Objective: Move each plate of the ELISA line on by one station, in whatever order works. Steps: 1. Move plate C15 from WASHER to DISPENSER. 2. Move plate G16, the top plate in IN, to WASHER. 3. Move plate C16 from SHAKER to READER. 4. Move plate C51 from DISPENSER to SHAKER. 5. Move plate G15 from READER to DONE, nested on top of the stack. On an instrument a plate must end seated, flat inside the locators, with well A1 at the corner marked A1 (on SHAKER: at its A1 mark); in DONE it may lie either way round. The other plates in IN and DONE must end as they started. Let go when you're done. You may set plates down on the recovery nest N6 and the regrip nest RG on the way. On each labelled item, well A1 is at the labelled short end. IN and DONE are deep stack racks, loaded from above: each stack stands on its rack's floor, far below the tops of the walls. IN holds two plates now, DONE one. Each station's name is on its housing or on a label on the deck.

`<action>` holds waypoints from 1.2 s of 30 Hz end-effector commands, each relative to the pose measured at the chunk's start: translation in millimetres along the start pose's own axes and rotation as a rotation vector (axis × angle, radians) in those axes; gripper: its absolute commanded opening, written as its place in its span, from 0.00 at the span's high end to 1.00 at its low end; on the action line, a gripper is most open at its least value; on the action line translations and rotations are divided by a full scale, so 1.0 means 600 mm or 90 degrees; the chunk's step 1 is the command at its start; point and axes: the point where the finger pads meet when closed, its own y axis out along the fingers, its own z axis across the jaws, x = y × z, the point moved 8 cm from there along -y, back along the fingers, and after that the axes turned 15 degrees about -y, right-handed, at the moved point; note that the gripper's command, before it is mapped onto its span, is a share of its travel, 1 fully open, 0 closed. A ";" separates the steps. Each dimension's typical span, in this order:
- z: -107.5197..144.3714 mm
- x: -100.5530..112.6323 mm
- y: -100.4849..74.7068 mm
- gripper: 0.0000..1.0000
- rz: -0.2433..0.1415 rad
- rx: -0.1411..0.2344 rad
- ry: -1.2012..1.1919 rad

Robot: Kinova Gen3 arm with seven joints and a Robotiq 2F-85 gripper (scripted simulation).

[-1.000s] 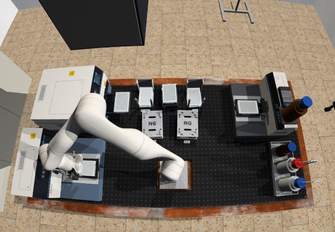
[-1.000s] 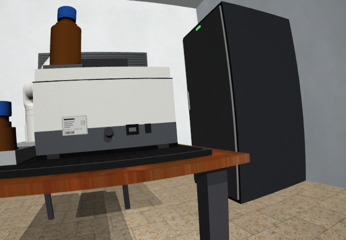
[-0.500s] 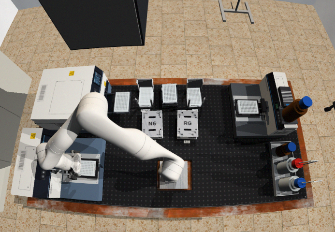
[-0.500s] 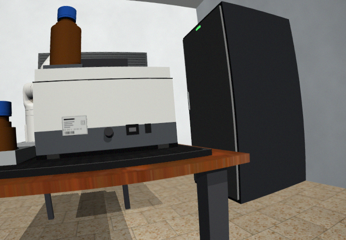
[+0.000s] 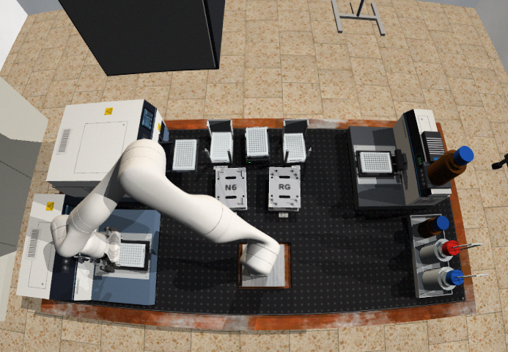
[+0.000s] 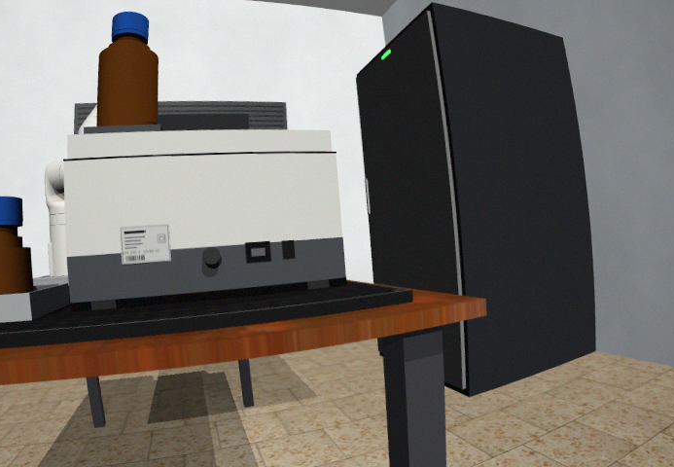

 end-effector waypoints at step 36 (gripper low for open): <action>0.000 0.000 -0.065 0.00 -0.001 0.000 0.000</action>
